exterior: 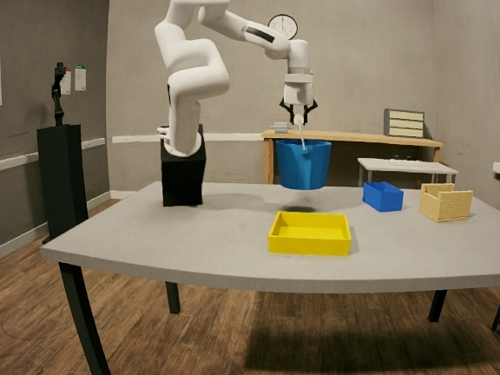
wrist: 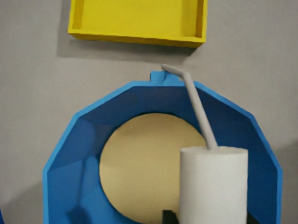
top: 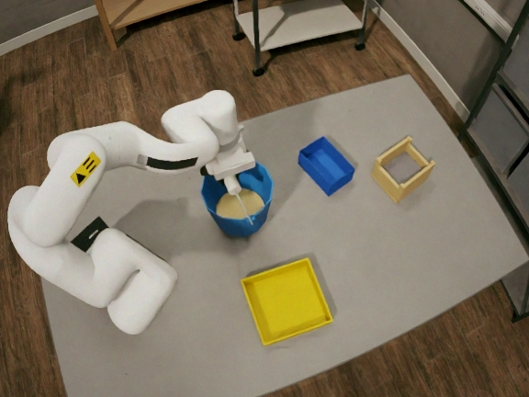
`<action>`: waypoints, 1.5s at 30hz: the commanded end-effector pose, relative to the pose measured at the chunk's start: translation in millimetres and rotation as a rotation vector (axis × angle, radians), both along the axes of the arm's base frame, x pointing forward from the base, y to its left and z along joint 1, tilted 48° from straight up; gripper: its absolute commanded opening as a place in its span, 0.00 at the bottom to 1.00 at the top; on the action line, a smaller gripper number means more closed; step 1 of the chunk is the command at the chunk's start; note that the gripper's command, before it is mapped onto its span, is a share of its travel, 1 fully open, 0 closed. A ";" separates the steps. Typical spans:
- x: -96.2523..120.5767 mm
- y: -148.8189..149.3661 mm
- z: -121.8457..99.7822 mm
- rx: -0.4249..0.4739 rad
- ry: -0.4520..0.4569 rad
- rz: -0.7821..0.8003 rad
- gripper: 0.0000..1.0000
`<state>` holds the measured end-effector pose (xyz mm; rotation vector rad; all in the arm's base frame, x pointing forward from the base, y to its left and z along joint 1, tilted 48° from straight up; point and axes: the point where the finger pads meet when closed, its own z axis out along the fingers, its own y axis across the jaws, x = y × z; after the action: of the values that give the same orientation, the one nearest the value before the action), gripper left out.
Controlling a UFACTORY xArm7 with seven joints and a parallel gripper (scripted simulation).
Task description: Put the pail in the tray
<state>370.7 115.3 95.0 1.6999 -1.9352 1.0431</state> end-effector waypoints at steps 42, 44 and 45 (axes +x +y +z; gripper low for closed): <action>-14.6 -73.9 78.7 0.002 -0.002 0.004 0.00; -15.6 -78.5 83.4 0.002 -0.002 0.004 0.00; -16.0 -80.8 85.8 0.002 -0.002 0.004 0.00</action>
<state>355.1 39.9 171.7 1.6996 -1.9362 1.0414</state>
